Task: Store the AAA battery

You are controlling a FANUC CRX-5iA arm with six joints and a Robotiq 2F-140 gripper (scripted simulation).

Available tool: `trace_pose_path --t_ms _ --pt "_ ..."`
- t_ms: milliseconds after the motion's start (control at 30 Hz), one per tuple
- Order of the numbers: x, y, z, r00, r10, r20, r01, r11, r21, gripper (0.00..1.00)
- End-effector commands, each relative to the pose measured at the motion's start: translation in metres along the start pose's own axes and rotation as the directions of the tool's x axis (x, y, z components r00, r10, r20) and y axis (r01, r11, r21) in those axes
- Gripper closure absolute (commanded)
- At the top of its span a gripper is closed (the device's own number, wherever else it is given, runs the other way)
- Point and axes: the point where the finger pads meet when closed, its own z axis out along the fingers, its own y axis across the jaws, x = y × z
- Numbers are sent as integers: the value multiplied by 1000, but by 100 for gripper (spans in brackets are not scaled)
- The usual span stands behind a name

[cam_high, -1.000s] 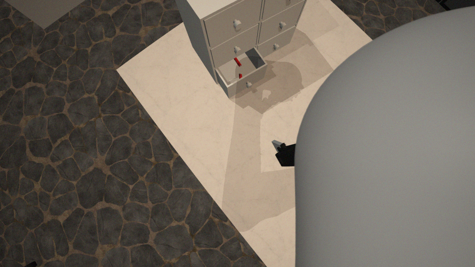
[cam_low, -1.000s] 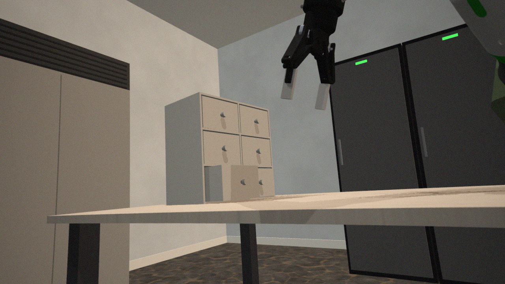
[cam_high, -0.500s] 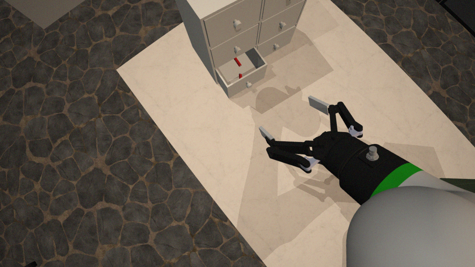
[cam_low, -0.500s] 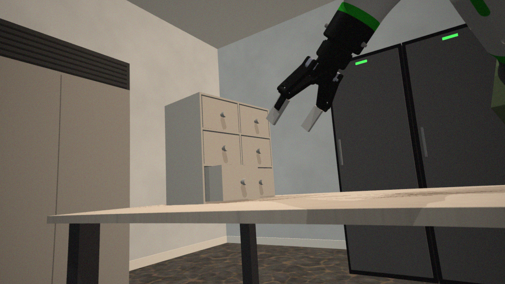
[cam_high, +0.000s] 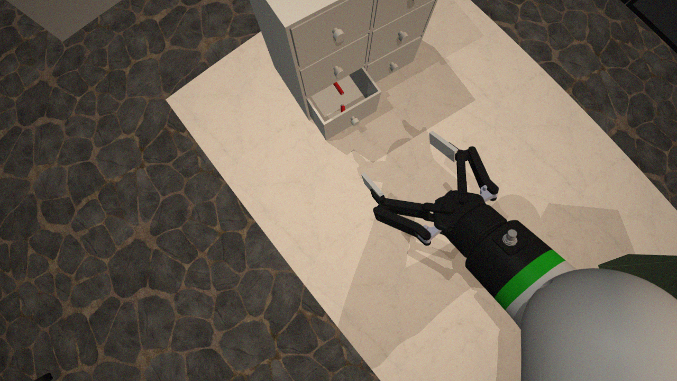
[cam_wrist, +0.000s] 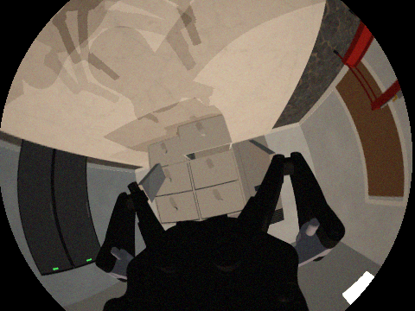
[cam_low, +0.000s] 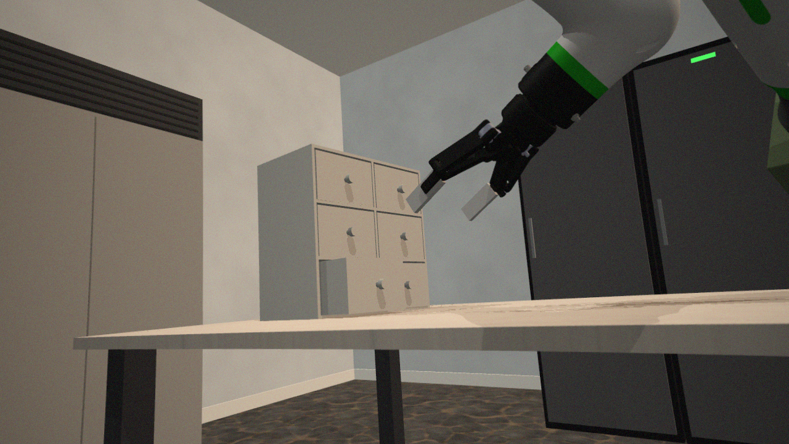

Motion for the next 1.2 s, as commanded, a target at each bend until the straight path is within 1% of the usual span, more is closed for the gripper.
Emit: trace_pose_path --t_ms 0,400,433,1167 --pt "0 0 1 1000 0 11 0 1000 -1 0" --pt "1 0 5 999 -1 36 1 1000 1 0" --pt "1 0 5 999 -1 36 1 1000 1 100" --pt "1 0 5 999 -1 36 1 1000 1 100"
